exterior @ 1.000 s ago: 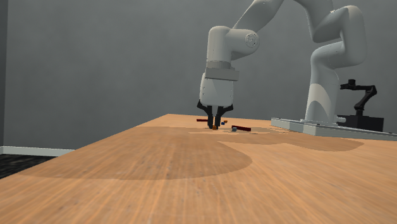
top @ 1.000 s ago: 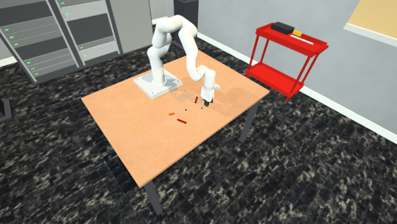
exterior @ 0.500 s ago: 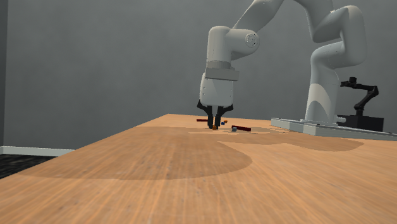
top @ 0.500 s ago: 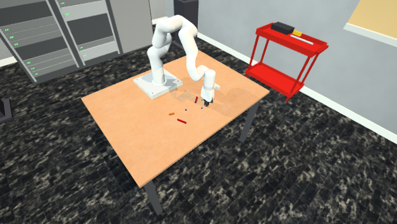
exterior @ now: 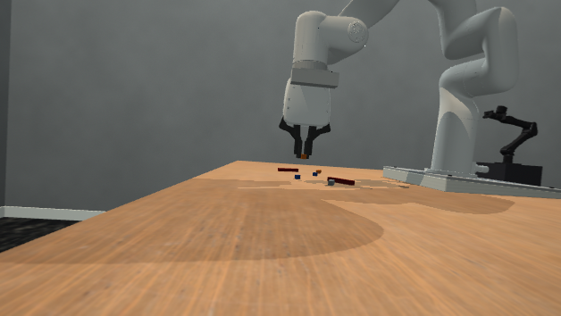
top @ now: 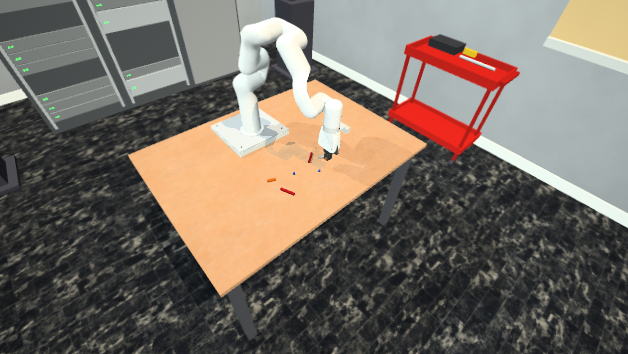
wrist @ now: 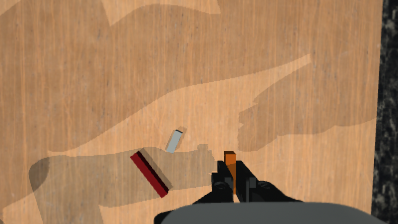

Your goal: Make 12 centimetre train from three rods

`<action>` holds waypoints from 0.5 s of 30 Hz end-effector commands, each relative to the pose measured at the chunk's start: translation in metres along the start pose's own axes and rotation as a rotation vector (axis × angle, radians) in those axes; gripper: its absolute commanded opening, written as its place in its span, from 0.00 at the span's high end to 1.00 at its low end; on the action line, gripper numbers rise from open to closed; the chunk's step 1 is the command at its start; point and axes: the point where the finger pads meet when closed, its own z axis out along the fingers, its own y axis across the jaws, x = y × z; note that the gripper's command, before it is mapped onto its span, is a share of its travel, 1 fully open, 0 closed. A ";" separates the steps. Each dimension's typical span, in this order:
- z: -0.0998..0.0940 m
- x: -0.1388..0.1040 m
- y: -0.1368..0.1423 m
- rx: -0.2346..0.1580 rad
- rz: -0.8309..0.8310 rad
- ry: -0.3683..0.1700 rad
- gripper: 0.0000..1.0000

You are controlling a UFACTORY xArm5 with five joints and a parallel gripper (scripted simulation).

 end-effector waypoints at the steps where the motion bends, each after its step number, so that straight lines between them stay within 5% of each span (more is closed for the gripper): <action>1: -0.029 0.000 0.000 0.000 0.000 0.000 0.96; 6: -0.048 0.000 0.000 0.000 0.000 0.000 0.96; 15: -0.049 0.000 0.000 0.000 0.000 0.000 0.96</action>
